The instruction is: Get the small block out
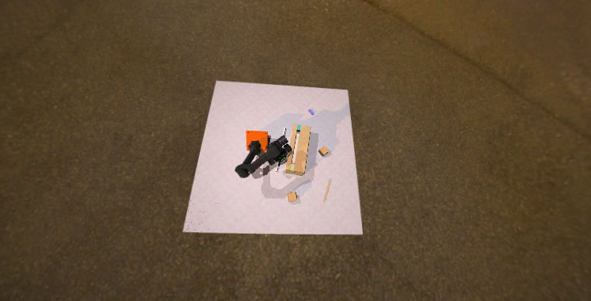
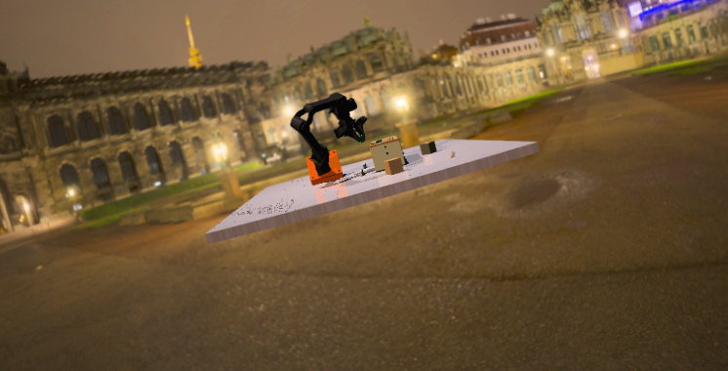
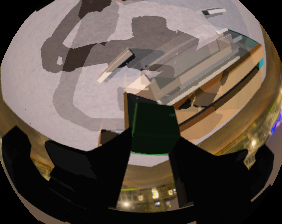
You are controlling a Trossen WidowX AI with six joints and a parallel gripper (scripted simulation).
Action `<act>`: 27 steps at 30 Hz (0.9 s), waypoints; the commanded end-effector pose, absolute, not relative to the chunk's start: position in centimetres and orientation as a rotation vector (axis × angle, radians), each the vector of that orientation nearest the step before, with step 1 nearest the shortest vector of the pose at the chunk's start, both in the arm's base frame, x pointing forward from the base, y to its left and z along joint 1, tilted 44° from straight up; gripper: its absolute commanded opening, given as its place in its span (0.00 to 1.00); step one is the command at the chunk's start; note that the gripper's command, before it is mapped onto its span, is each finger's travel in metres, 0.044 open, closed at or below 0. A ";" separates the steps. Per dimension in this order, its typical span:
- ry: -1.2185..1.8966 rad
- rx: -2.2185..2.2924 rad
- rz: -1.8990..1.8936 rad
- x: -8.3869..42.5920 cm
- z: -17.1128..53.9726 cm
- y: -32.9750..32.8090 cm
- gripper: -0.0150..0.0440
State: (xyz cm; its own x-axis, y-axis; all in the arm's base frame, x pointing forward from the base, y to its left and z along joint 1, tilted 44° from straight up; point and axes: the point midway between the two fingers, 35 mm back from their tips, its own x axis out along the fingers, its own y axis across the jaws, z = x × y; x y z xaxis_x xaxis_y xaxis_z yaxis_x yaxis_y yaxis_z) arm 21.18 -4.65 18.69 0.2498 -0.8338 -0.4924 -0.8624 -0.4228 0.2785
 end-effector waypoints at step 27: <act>1.621 -2.727 1.326 21.8 19.3 -3.7 0.25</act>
State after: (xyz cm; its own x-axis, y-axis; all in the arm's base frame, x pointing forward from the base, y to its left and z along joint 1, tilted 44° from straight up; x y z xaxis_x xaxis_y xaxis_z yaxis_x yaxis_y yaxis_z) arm 21.65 -3.74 19.21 0.2709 -0.8416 -0.4672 -0.6240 -0.5231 0.5806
